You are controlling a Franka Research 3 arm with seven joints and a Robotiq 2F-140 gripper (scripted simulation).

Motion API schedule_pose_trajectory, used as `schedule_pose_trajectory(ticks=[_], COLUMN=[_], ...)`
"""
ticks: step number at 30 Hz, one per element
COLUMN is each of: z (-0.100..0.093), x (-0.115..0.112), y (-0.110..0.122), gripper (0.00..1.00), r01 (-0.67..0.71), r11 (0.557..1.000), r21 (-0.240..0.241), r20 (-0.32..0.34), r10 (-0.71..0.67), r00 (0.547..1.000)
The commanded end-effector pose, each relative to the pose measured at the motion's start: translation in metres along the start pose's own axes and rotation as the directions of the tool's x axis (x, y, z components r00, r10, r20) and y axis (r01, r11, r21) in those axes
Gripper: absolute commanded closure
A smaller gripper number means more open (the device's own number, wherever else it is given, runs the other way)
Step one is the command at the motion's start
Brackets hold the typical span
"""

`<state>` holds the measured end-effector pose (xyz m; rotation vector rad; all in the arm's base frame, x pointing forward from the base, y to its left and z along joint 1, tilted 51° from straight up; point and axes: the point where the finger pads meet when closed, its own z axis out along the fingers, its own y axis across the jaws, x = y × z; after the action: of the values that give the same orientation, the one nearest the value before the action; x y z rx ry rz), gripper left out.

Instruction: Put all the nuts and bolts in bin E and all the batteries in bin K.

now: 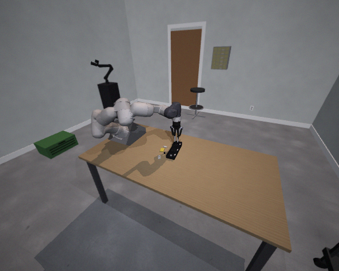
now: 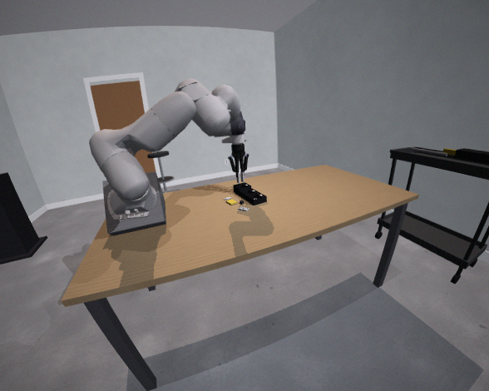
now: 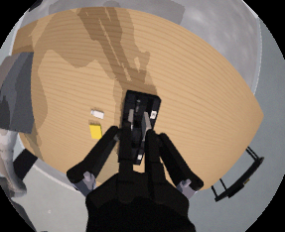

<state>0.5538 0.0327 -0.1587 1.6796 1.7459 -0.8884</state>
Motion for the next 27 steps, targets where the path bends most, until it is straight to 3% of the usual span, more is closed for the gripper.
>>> schedule_pose_trajectory(ticks=[1, 27], z=[-0.005, -0.101], x=[0.000, 0.000], y=[-0.001, 0.000], gripper=[0.00, 0.00], r01=[0.000, 0.000], r11=[1.000, 1.000], r21=[0.002, 0.002], r20=[-0.002, -0.002], r10=[0.000, 0.000], r00=[1.000, 1.000])
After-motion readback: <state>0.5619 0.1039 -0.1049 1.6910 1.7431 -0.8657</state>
